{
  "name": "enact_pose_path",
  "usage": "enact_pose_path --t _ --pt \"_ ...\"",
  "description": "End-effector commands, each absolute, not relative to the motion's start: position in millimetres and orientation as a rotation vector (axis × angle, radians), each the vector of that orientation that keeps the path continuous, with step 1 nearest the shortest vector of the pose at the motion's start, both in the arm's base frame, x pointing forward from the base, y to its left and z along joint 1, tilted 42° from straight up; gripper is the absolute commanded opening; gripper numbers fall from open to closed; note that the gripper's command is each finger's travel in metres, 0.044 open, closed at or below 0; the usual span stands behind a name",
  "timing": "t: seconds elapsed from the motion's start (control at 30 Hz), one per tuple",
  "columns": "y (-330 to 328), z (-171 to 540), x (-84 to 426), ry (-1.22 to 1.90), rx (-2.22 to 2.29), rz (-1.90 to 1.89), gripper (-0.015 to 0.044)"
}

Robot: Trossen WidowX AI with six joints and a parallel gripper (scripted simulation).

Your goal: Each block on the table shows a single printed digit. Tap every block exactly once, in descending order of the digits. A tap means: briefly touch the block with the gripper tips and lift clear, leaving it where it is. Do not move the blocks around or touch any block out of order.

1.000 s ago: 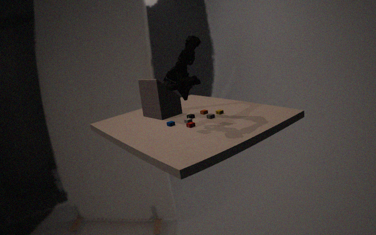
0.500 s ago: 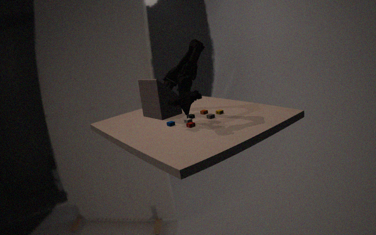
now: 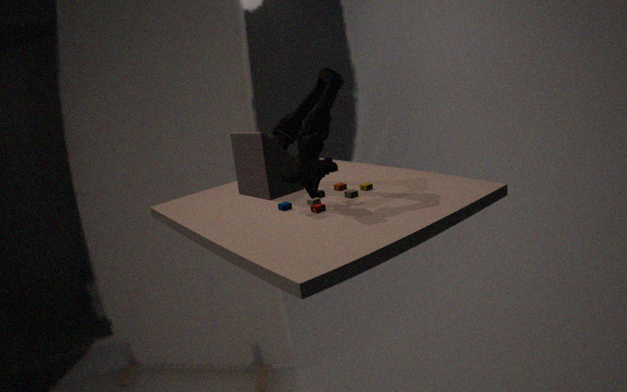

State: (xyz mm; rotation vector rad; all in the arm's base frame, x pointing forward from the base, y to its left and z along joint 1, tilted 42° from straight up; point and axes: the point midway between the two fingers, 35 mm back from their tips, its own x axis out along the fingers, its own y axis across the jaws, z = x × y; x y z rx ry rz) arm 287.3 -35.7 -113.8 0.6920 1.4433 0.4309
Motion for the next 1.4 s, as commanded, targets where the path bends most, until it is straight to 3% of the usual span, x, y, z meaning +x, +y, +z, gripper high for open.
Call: enact_pose_path --t 0.0,0.5,0.7,0.9,1.13,1.37 --pt "-30 -119 287 1.445 0.704 0.432 0.0020" --pt "-52 -95 284 1.446 0.702 0.430 0.0020" --pt "-104 -37 276 1.447 0.700 0.427 0.0020" --pt "-99 -32 271 1.447 0.700 0.428 0.0020" --pt "-50 2 225 1.451 0.704 0.430 0.0020" --pt "-34 -17 228 1.451 0.703 0.427 0.0020"
